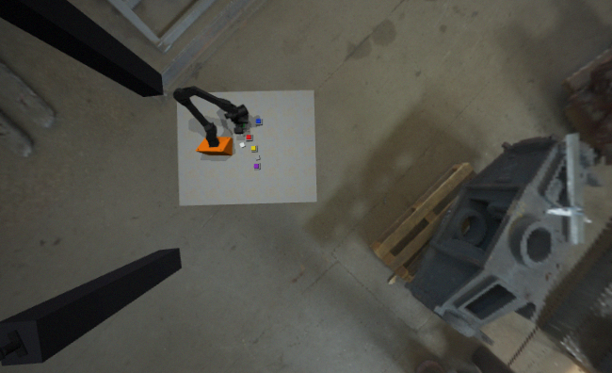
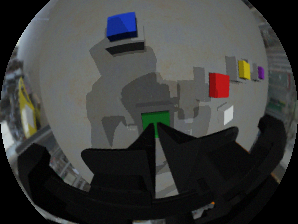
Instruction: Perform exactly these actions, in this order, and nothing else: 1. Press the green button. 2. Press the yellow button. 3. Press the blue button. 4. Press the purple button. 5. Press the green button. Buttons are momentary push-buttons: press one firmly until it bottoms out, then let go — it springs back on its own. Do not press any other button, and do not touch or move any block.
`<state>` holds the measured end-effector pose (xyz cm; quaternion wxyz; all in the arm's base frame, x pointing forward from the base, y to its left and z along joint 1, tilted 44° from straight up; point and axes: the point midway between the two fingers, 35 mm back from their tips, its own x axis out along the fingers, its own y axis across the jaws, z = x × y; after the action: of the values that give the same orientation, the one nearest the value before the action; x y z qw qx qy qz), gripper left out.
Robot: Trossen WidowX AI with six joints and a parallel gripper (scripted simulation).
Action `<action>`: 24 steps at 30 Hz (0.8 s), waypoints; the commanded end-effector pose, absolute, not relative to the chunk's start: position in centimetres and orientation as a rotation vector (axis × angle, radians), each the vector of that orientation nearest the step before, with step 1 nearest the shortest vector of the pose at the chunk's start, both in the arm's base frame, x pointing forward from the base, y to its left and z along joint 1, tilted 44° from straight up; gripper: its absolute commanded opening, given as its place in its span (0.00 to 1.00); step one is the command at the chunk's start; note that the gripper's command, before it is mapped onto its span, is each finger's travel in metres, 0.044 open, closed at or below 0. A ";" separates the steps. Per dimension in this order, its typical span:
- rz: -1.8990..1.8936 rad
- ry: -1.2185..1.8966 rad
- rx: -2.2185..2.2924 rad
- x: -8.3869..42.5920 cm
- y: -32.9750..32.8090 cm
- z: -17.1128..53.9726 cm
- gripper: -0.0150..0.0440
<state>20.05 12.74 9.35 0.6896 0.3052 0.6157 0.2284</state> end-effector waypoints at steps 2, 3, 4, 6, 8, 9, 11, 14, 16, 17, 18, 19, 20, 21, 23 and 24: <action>0.508 1.379 0.682 20.0 12.2 9.8 0.29; 0.506 1.381 0.681 19.9 11.6 10.4 0.29; 0.504 1.383 0.682 19.7 11.0 11.0 0.29; 0.503 1.384 0.684 19.5 10.5 11.5 0.29; 0.503 1.384 0.684 19.5 10.5 11.5 0.29; 0.503 1.385 0.683 19.5 10.3 11.6 0.29; 0.498 1.387 0.678 19.5 9.1 12.6 0.29; 0.499 1.388 0.680 18.9 6.7 15.2 0.29; 0.501 1.387 0.682 18.7 6.2 15.8 0.29; 0.501 1.387 0.682 18.7 6.2 15.8 0.29; 0.501 1.387 0.682 18.7 6.2 15.8 0.29; 0.501 1.387 0.682 18.7 6.2 15.8 0.29; 0.500 1.387 0.682 18.8 6.2 15.8 0.29; 0.497 1.387 0.682 19.0 6.0 15.6 0.29; 0.486 1.390 0.684 19.8 5.2 15.1 0.29; 0.478 1.391 0.685 20.3 4.5 14.7 0.29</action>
<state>19.21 5.76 15.30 0.6876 0.3058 0.6205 0.2206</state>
